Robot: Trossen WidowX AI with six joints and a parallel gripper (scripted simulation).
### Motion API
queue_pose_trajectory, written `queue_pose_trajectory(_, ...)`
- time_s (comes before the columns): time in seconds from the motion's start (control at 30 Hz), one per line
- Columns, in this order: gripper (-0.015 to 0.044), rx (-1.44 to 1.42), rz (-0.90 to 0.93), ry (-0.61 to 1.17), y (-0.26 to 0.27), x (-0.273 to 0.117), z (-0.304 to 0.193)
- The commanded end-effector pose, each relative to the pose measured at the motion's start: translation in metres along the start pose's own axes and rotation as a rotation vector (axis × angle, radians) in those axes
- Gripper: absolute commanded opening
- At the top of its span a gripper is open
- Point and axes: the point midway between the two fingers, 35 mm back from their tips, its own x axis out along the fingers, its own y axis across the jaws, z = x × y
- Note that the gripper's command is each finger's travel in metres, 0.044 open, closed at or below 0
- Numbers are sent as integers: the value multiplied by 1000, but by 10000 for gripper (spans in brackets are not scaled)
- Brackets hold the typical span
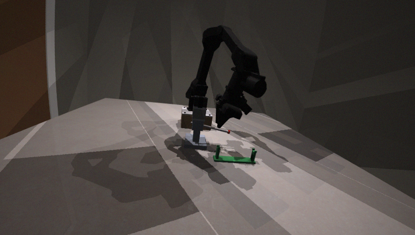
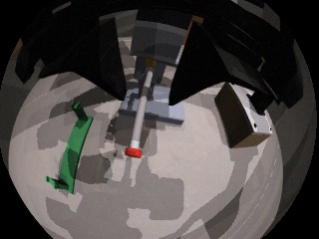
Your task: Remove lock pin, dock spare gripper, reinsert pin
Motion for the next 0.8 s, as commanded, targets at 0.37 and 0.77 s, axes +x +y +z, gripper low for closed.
queue_pose_trajectory(0.37,200,-5,-1,5,2,-29,12)
queue_pose_trajectory(0.77,200,-10,-5,10,3,-48,20)
